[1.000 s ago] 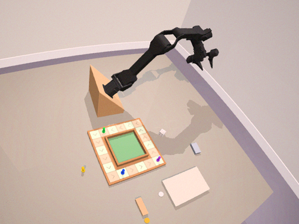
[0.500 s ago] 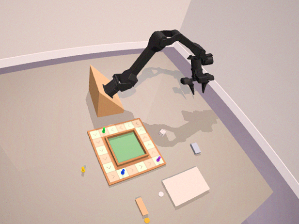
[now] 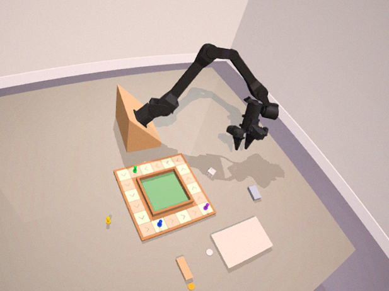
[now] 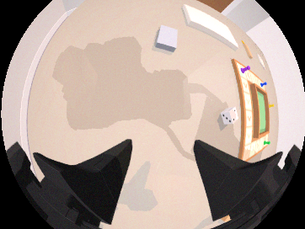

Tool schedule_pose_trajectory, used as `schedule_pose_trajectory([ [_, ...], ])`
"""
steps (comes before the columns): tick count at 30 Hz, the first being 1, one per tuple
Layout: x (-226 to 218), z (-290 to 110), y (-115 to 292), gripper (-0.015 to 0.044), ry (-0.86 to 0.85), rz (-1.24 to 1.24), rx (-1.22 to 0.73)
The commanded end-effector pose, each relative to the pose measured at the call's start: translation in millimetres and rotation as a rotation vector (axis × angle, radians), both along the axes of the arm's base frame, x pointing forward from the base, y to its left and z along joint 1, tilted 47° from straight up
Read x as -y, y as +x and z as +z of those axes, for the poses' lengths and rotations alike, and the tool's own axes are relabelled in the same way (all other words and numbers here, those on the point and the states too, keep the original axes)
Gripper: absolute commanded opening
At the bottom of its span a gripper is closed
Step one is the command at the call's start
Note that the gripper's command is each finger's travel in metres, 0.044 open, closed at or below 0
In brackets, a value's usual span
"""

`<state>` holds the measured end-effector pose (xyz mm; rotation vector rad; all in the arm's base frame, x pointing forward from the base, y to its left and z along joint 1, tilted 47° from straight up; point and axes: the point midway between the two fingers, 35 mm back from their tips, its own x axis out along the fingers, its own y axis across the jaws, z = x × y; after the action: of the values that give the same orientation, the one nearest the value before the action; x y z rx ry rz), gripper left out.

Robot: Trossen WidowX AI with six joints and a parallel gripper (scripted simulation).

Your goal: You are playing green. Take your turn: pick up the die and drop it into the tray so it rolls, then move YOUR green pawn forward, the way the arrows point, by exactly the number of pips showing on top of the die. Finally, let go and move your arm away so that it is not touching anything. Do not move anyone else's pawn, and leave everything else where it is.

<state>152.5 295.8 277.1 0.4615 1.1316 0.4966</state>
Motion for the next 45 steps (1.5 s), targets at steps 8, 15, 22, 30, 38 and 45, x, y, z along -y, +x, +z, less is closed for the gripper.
schedule_pose_trajectory([
  [8, 55.0, -94.6, 55.6, 0.0275, -0.093, 0.424, -0.049],
  [15, 90.2, -121.9, 68.8, 0.0275, 0.037, 0.578, -0.007],
  [22, 95.7, -123.7, 68.5, 0.0275, 0.072, 0.600, 0.013],
  [30, 95.7, -123.7, 68.5, 0.0275, 0.072, 0.600, 0.013],
  [38, 84.6, -134.0, 67.6, 0.0275, 0.073, 0.600, 0.013],
  [45, 77.7, -140.7, 67.4, 0.0275, 0.072, 0.599, 0.011],
])
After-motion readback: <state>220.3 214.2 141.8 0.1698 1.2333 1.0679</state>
